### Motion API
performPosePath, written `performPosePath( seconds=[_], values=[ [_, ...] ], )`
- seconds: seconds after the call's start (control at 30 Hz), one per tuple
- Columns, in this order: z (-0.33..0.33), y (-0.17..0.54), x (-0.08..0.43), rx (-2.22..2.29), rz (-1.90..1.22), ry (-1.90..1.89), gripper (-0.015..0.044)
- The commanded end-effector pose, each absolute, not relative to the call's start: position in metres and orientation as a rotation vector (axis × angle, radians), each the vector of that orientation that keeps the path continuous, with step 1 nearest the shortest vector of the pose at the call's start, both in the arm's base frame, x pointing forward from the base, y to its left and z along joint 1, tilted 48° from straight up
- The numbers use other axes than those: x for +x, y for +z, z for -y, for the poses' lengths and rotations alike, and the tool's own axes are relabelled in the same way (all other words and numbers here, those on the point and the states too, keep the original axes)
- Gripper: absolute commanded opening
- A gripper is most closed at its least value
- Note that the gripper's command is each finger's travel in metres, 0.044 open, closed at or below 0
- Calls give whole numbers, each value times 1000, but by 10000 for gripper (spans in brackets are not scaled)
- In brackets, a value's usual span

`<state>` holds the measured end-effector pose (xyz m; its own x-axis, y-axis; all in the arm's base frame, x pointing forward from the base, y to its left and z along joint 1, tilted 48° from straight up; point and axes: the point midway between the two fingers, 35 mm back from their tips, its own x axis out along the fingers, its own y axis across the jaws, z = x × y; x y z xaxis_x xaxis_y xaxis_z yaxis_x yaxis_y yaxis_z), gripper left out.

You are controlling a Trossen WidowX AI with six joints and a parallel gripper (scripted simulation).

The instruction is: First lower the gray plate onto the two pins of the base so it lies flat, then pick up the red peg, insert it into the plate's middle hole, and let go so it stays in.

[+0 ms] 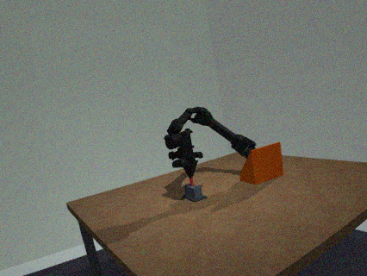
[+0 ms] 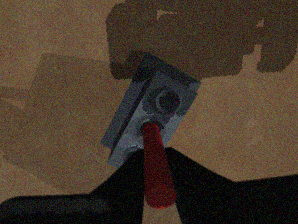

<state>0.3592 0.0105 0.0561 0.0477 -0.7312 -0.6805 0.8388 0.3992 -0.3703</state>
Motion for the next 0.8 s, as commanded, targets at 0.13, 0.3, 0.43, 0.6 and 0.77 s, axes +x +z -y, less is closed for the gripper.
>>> performPosePath(
  seconds=[0.13,0.3,0.43,0.6,0.77],
  values=[
    [-10,56,359,140,-937,-1204,0],
    [-10,56,359,140,-937,-1204,0],
    [-10,56,359,140,-937,-1204,0],
    [-9,55,359,140,-937,-1204,0],
    [-8,54,359,140,-937,-1204,0]
  ],
)
